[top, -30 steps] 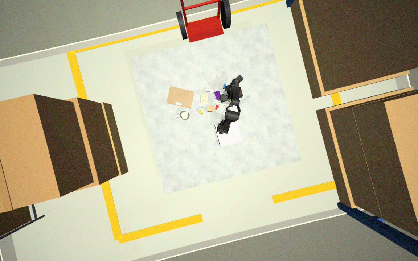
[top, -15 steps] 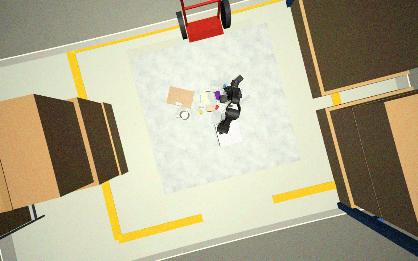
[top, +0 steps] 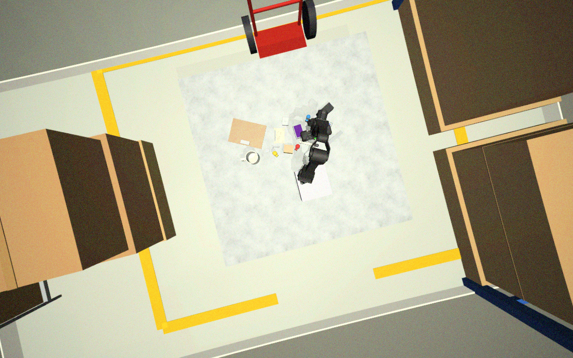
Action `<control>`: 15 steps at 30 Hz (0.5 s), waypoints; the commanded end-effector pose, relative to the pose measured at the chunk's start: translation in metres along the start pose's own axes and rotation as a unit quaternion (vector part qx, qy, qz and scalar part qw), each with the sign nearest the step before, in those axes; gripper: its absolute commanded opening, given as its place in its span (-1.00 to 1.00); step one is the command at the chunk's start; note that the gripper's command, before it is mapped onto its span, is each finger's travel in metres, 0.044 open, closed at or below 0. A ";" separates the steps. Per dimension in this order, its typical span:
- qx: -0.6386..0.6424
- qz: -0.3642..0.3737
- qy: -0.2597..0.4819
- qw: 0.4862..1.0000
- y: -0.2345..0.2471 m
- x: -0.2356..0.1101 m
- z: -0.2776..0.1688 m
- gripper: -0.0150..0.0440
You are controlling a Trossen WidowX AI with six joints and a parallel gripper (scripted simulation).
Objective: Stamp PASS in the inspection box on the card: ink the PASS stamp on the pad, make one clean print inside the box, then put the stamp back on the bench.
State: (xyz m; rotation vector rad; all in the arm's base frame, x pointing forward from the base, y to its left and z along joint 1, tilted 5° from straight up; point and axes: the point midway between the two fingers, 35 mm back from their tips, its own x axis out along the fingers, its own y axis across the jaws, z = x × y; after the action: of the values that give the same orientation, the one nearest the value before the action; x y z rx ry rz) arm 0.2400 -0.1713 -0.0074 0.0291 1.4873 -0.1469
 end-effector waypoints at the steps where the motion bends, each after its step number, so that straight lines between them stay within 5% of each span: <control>1: 0.000 0.000 0.000 1.000 0.000 0.000 0.000 -0.37; 3: 0.000 0.000 0.000 1.000 0.000 -0.001 0.000 -0.49; 15: 0.000 -0.001 -0.001 1.000 0.000 -0.007 0.001 -0.49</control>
State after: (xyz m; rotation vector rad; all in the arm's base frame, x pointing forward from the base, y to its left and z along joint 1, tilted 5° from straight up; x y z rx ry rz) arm 0.2402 -0.1712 -0.0028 0.0281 1.4864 -0.1467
